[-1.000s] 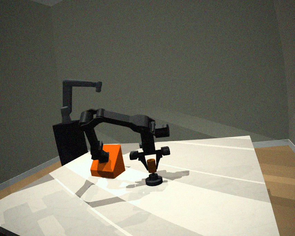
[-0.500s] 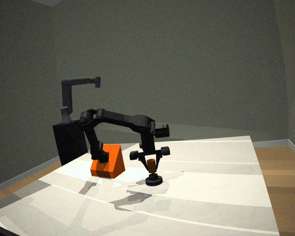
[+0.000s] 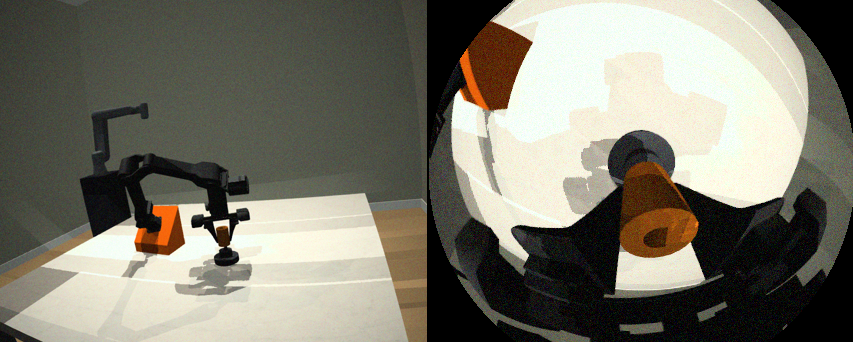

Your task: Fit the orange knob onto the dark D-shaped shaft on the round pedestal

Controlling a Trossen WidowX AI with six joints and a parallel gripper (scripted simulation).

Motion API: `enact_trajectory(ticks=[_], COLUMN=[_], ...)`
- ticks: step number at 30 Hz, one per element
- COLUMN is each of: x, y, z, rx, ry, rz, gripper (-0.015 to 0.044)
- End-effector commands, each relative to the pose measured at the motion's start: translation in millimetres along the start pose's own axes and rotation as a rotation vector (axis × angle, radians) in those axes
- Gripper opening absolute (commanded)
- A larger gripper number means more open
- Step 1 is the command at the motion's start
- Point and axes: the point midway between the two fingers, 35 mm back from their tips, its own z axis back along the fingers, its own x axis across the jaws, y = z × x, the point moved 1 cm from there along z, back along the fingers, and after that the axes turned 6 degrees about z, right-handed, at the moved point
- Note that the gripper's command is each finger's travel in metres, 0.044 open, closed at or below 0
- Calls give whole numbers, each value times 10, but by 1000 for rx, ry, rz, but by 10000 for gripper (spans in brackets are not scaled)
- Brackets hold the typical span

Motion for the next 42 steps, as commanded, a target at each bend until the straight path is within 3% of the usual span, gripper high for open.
enact_trajectory(ticks=[1,5,42], x=[-5,-9,-1], y=[7,2,-2], z=[24,11,0], rx=[4,4,4], ry=[1,1,1], rz=[73,197,197], gripper=[0,0,0])
